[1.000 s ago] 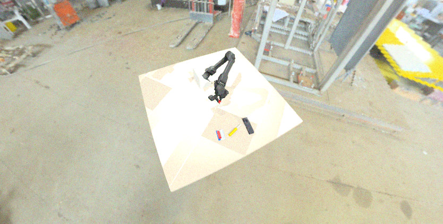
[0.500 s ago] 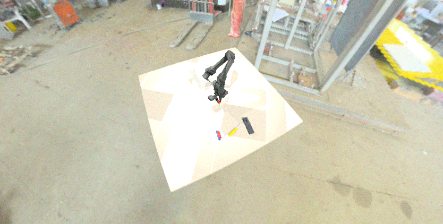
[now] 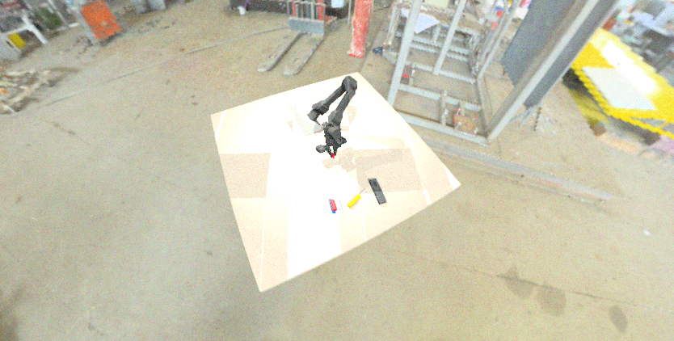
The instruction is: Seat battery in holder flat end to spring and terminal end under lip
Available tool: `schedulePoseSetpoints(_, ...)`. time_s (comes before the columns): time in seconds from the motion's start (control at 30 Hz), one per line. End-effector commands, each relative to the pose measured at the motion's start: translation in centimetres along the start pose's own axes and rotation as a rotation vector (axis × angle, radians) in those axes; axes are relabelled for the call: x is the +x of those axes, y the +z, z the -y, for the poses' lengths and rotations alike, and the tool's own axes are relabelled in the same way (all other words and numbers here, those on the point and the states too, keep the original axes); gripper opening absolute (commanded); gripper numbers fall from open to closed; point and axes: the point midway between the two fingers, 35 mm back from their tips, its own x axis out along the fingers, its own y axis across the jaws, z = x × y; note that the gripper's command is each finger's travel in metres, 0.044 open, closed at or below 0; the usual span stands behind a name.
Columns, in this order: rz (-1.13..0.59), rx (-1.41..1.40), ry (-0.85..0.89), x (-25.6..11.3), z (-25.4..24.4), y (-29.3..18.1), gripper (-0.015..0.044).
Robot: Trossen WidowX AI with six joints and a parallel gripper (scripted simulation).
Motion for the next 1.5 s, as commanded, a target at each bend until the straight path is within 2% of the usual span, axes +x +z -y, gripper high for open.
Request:
schedulePoseSetpoints(0.0, 0.019, -0.003, 0.001, 0.2, -0.3, -0.2, 0.0080)
schedulePoseSetpoints(1.47, 0.025, 0.002, -0.015, -0.4, -0.4, -2.6, 0.0080)
